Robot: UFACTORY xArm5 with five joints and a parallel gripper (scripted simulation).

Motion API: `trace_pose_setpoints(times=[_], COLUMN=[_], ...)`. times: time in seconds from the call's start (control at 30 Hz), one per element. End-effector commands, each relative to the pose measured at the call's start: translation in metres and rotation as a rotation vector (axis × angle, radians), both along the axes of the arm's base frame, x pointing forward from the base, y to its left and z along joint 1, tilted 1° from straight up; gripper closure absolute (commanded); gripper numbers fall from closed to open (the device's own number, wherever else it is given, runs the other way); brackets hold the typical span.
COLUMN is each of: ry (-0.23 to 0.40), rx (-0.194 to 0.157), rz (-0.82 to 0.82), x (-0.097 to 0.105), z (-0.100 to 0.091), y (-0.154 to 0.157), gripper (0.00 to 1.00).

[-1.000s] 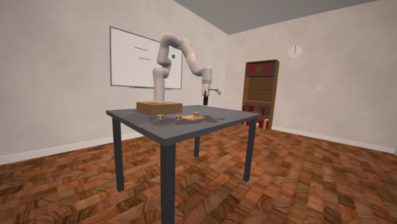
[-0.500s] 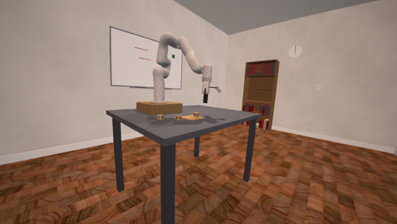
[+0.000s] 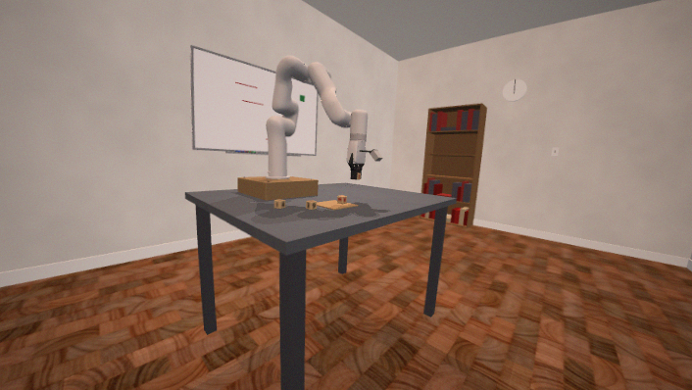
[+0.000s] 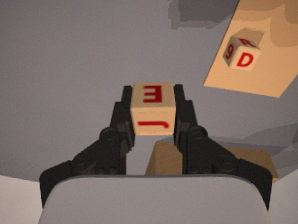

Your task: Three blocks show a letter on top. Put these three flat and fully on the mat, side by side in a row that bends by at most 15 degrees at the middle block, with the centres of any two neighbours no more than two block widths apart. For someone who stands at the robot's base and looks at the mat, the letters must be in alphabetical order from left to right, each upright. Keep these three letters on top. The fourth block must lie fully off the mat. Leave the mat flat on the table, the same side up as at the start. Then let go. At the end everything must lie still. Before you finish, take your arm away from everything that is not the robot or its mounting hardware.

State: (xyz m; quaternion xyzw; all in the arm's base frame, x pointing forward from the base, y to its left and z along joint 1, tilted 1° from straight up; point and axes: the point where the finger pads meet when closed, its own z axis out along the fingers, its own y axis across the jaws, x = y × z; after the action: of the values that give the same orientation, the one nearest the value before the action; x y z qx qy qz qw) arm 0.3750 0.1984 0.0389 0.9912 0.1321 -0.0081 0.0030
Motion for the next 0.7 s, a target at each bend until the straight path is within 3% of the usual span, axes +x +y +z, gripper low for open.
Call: trace_pose_setpoints(times=[0.0, 0.3, 0.33, 0.67], ry=[-0.005, -0.006, -0.007, -0.008], rx=[0.0, -0.002, -0.003, -0.006], rz=[-0.14, -0.36, -0.451, -0.744], x=[0.006, 0.012, 0.015, 0.022], z=[0.002, 0.002, 0.003, 0.004], y=[-0.011, -0.03, -0.038, -0.064], gripper=[0.73, 0.73, 0.73, 0.73])
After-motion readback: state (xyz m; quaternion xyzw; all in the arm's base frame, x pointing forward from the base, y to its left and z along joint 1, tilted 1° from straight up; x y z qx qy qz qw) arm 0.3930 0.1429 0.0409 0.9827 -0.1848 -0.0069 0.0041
